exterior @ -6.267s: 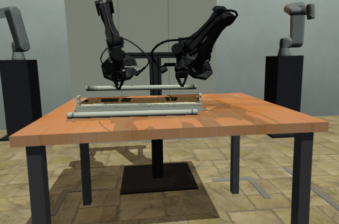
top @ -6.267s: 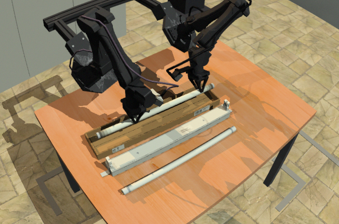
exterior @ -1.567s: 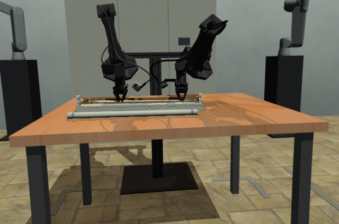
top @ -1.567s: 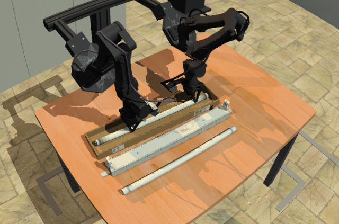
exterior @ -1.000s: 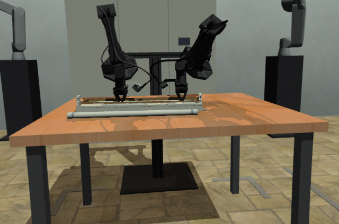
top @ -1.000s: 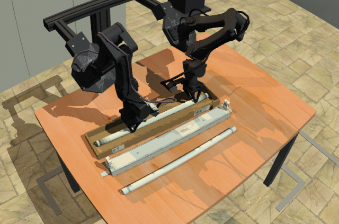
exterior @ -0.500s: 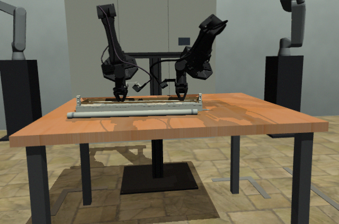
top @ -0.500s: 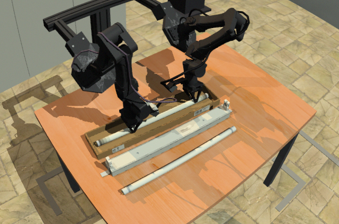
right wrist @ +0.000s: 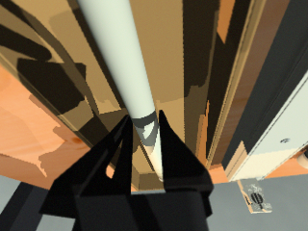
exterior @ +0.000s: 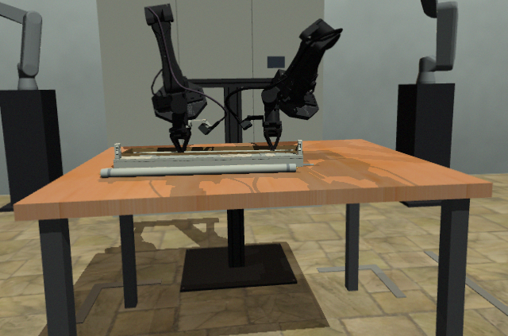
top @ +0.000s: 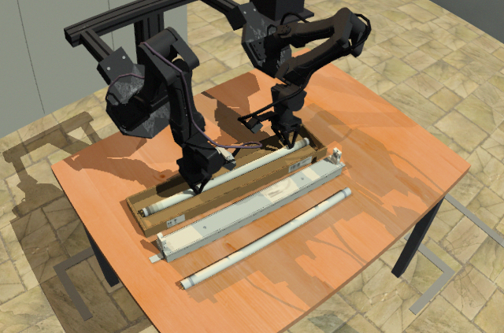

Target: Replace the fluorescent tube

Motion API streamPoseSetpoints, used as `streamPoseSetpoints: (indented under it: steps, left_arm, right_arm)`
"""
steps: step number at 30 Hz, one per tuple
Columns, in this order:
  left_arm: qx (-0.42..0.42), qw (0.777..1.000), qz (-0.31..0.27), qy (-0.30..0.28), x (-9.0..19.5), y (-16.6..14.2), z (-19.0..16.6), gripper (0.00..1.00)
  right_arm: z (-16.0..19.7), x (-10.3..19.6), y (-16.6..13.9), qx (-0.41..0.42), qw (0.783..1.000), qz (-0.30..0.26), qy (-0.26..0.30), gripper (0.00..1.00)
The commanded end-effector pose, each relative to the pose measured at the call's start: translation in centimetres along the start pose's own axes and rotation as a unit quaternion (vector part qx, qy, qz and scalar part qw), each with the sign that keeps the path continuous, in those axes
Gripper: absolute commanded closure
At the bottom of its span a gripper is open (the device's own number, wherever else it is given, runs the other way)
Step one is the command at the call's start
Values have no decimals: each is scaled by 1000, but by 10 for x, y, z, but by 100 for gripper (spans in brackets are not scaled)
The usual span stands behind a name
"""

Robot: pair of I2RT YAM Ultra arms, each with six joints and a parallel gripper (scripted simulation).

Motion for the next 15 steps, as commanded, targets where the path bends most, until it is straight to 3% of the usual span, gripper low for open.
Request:
streamPoseSetpoints:
  steps: [1,8,12,13,15]
  left_arm:
    - [-4,1000,2,-9,20,2,-3,68]
    - [-5,1000,2,-12,44,0,-5,68]
    - [9,1000,-15,5,46,10,9,68]
    - [0,1000,-11,-3,44,4,-2,68]
    - [-13,1000,-14,-9,45,5,-11,68]
  right_arm:
    - [-9,20,3,-3,1000,-1,-1,68]
    - [0,44,2,-2,1000,0,3,68]
    - [-14,48,6,-4,1000,-11,-23,68]
    - [5,41,6,1,1000,-15,-1,68]
    - [8,43,7,2,1000,-18,-2,68]
Point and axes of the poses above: on each arm, the point where the finger pads meet when closed, its own x axis back along the fingers, its own z axis across the jaws, y = z × x, the point moved 3 cm from there along x, back along the fingers, and after that the axes turned 5 degrees about x, right-handed, at the moved point
